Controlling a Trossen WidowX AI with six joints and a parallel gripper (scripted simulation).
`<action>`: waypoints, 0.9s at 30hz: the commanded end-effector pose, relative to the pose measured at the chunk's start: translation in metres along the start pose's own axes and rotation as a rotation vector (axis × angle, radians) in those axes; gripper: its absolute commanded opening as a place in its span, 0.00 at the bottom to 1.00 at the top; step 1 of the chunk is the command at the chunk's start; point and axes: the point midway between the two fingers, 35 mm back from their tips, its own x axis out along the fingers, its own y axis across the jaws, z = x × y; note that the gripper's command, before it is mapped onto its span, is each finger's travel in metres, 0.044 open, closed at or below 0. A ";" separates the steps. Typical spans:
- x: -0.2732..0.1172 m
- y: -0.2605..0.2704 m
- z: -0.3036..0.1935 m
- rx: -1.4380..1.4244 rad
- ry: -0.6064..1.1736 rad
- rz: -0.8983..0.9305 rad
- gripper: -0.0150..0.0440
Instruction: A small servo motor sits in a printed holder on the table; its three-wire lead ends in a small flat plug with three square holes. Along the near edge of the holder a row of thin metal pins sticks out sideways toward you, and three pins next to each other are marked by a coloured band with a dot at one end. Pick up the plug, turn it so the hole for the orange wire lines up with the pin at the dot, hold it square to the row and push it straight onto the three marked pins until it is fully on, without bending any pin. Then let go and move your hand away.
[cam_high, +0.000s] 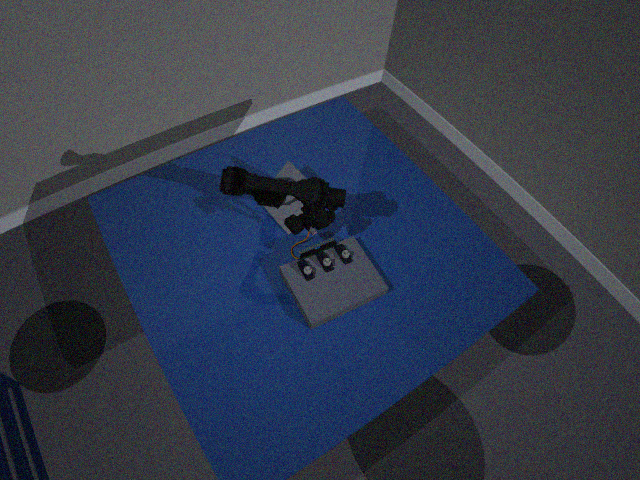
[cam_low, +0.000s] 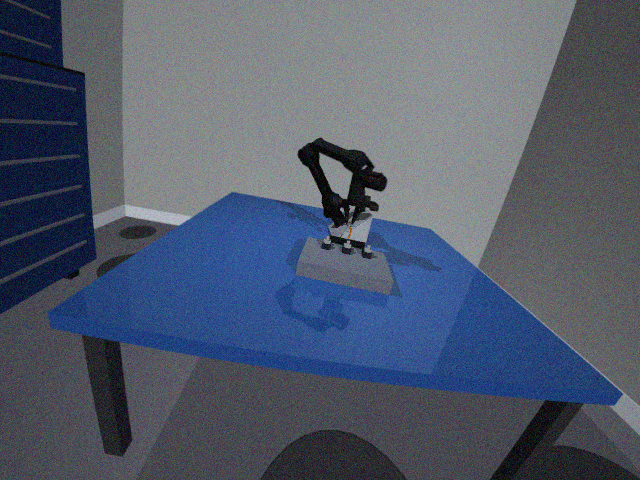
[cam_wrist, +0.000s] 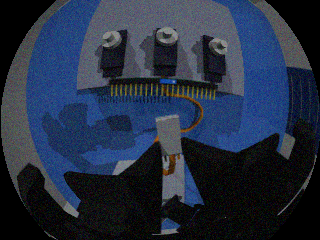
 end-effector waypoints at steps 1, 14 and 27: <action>0.005 0.003 -0.014 0.092 0.007 -0.004 0.25; 0.036 0.005 -0.024 0.183 0.006 -0.010 0.25; 0.045 -0.001 -0.002 0.185 0.005 -0.011 0.25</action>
